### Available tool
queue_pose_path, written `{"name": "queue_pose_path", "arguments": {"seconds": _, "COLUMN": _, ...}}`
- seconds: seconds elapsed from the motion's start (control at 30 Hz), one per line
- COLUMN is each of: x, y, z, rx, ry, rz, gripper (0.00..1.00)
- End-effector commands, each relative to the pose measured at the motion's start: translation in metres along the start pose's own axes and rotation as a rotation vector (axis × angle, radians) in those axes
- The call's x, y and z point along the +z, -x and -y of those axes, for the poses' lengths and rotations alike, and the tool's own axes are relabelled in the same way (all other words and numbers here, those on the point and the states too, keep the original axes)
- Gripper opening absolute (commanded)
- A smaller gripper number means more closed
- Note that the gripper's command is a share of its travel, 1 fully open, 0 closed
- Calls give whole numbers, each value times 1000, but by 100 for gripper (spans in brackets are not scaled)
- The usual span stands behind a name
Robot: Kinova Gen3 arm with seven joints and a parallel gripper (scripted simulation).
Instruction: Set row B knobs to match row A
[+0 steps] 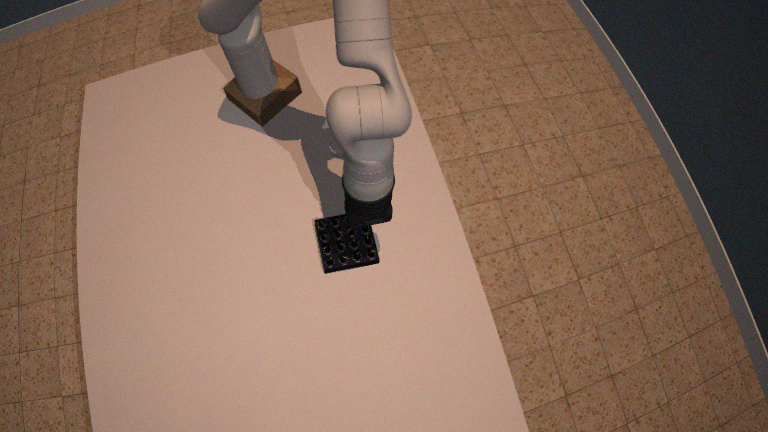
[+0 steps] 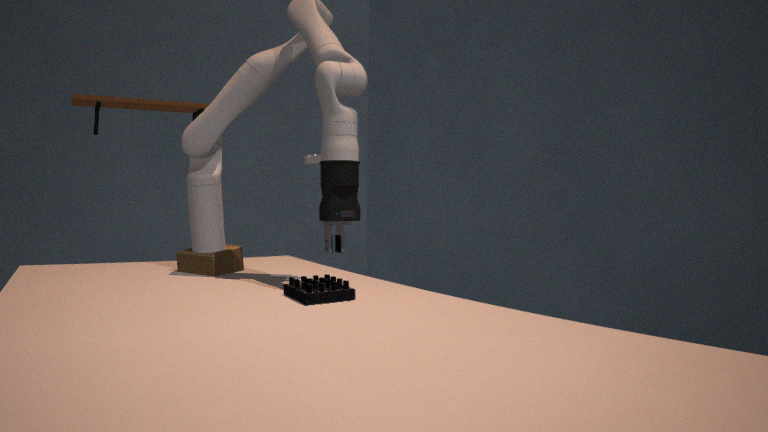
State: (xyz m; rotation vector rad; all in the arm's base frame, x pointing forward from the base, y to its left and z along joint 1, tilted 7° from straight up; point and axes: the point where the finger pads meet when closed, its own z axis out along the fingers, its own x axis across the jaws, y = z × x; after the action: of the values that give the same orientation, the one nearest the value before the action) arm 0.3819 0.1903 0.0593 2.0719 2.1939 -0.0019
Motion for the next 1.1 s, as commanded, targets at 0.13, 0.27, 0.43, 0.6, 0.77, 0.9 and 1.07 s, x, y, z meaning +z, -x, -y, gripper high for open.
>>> {"name": "queue_pose_path", "arguments": {"seconds": 0.13, "x": -1, "y": -2, "z": 0, "rx": 9, "ry": -2, "rz": -3, "gripper": 46}}
{"name": "queue_pose_path", "arguments": {"seconds": 0.27, "x": 0, "y": -2, "z": 0, "rx": 9, "ry": -2, "rz": -3, "gripper": 46}}
{"name": "queue_pose_path", "arguments": {"seconds": 0.43, "x": 2, "y": -2, "z": 0, "rx": 10, "ry": -2, "rz": -3, "gripper": 46}}
{"name": "queue_pose_path", "arguments": {"seconds": 0.6, "x": 7, "y": -2, "z": 0, "rx": 10, "ry": -2, "rz": -3, "gripper": 46}}
{"name": "queue_pose_path", "arguments": {"seconds": 0.77, "x": 10, "y": -2, "z": 0, "rx": 9, "ry": -2, "rz": -3, "gripper": 46}}
{"name": "queue_pose_path", "arguments": {"seconds": 0.9, "x": 14, "y": -3, "z": 0, "rx": 9, "ry": -2, "rz": -3, "gripper": 46}}
{"name": "queue_pose_path", "arguments": {"seconds": 1.07, "x": 21, "y": -3, "z": 1, "rx": 9, "ry": -2, "rz": -3, "gripper": 46}}
